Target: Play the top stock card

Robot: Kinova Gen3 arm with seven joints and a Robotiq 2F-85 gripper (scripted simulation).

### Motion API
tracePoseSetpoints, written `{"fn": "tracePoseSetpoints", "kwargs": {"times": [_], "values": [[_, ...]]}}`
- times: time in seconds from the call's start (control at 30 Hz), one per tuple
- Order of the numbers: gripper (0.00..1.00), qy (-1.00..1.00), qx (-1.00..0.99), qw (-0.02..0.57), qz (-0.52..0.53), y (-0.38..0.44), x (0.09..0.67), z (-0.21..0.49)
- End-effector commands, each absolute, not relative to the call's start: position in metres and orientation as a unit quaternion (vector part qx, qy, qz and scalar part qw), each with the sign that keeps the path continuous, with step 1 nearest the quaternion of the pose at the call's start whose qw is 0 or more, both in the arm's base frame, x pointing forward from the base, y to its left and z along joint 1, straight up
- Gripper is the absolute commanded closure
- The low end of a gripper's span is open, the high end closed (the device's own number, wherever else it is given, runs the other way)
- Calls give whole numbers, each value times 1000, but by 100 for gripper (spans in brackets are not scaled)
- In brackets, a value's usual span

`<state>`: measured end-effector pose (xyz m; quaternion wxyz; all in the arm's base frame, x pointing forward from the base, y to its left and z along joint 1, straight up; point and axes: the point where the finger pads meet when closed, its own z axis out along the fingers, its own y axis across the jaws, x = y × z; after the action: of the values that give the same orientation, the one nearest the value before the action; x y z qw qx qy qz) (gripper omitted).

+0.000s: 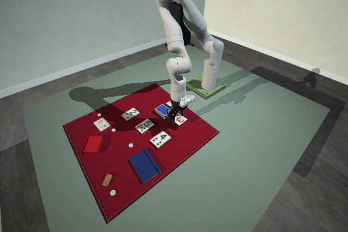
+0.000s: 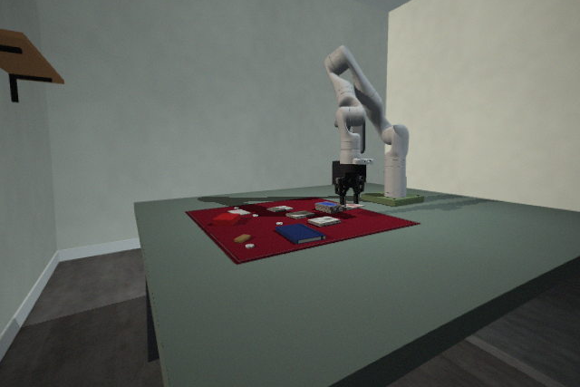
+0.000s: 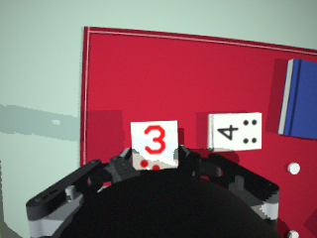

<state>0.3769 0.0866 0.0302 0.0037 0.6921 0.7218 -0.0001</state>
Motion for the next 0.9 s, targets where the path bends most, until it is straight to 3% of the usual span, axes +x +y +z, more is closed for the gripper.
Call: {"fn": "tracePoseSetpoints", "kwargs": {"times": [0.0,0.87], "values": [[28,722,692,4,0,87,377,31],[28,651,759,4,1,90,395,32]]}}
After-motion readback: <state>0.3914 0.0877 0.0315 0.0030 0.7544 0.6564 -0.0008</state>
